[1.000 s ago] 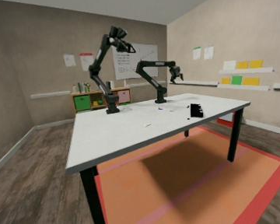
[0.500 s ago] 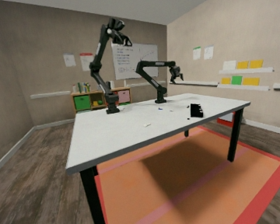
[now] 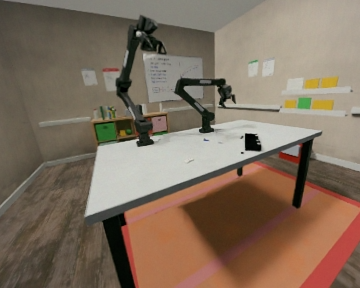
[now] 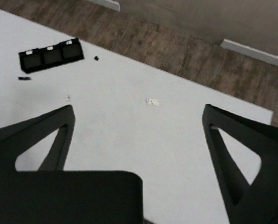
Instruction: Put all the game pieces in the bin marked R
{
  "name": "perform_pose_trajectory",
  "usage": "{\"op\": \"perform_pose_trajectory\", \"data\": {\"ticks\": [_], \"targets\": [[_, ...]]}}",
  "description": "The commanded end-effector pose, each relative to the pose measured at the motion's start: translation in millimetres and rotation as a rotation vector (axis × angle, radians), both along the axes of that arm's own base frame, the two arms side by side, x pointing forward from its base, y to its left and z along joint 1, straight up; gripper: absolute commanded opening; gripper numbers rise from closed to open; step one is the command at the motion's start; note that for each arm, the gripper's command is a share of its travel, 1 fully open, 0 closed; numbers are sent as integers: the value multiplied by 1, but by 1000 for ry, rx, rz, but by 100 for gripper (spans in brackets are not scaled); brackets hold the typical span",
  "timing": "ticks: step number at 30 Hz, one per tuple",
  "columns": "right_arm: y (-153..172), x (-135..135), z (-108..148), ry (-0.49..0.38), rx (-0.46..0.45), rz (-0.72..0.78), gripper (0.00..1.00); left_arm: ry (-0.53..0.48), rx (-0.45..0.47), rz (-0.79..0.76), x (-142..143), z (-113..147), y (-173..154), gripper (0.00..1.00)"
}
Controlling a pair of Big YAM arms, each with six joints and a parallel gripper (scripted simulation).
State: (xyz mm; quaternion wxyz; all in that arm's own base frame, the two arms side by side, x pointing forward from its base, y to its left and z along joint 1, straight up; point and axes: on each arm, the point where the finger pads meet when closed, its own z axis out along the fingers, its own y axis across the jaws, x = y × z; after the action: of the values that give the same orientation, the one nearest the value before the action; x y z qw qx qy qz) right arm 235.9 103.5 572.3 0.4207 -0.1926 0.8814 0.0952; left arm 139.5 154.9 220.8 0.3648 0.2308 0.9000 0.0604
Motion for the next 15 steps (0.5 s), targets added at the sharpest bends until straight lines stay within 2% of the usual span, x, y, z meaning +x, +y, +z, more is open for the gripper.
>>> {"op": "perform_pose_trajectory", "data": {"ticks": [1, 15], "targets": [[-4, -6, 22, -10, 10, -16, 100, -1, 6, 0, 0, 2, 1, 100], [-10, -10, 30, 1, -5, -38, 100, -1, 6, 0, 0, 2, 1, 100]]}}
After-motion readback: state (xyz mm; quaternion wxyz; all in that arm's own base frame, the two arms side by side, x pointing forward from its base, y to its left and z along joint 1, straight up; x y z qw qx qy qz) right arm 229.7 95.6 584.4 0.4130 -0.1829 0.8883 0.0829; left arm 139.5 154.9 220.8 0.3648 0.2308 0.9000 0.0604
